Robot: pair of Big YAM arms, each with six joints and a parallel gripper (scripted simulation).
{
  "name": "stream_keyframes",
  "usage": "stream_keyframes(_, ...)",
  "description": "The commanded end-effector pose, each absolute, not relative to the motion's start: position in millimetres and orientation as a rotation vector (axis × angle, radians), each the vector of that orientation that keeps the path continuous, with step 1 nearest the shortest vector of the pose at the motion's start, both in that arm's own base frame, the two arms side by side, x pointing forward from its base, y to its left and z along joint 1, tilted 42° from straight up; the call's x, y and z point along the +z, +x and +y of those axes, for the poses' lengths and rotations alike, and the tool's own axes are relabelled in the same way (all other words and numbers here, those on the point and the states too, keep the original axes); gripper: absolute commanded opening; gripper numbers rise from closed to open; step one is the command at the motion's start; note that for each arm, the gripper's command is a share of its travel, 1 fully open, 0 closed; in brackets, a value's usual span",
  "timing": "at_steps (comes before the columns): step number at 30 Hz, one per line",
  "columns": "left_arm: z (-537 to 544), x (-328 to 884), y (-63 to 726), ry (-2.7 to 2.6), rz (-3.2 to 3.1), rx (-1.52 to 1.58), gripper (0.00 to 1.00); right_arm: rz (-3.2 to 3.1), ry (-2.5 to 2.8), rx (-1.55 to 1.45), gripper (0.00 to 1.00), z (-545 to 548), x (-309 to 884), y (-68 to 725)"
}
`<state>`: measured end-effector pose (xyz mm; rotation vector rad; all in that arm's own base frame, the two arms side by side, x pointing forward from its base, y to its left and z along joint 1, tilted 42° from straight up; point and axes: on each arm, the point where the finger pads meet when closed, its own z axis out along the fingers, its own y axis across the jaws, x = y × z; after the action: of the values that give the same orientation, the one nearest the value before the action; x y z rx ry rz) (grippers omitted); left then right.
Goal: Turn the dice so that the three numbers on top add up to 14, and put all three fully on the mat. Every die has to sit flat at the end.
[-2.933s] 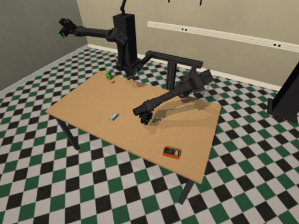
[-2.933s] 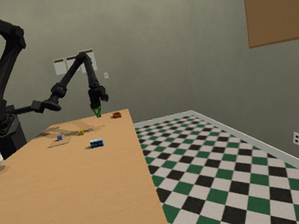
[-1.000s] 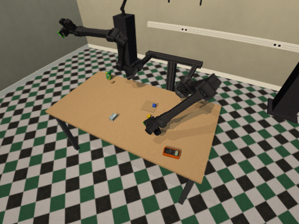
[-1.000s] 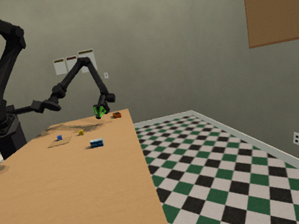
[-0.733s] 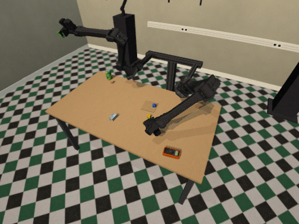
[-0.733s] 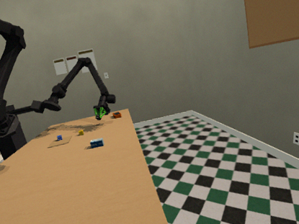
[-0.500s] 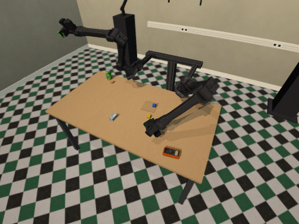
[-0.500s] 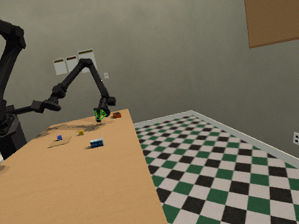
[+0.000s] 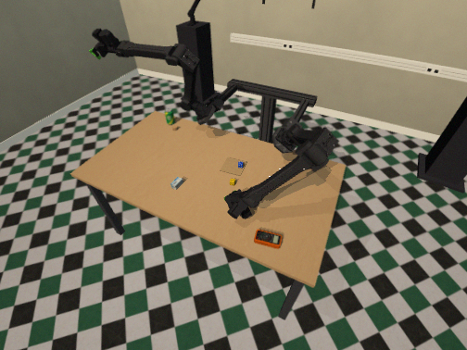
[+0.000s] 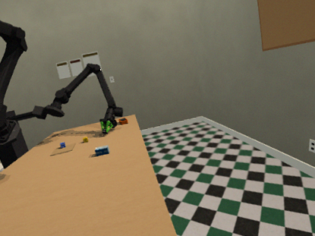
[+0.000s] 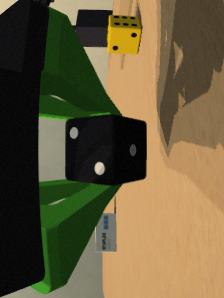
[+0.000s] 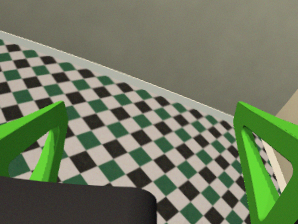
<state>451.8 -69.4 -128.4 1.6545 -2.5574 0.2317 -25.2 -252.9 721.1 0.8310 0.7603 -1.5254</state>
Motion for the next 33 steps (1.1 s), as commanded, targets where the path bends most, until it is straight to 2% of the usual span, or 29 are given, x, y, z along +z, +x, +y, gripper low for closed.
stream_keyframes(1,-72.9,-130.5,465.1,1.625,-2.597,0.266,0.26,0.713,0.795,-1.537,1.0,-233.4,734.8,-25.9)
stream_keyframes(33,-67.8,-133.5,459.3,1.634,-2.584,0.254,0.26,0.713,0.795,-1.537,1.0,-233.4,734.8,-25.9)
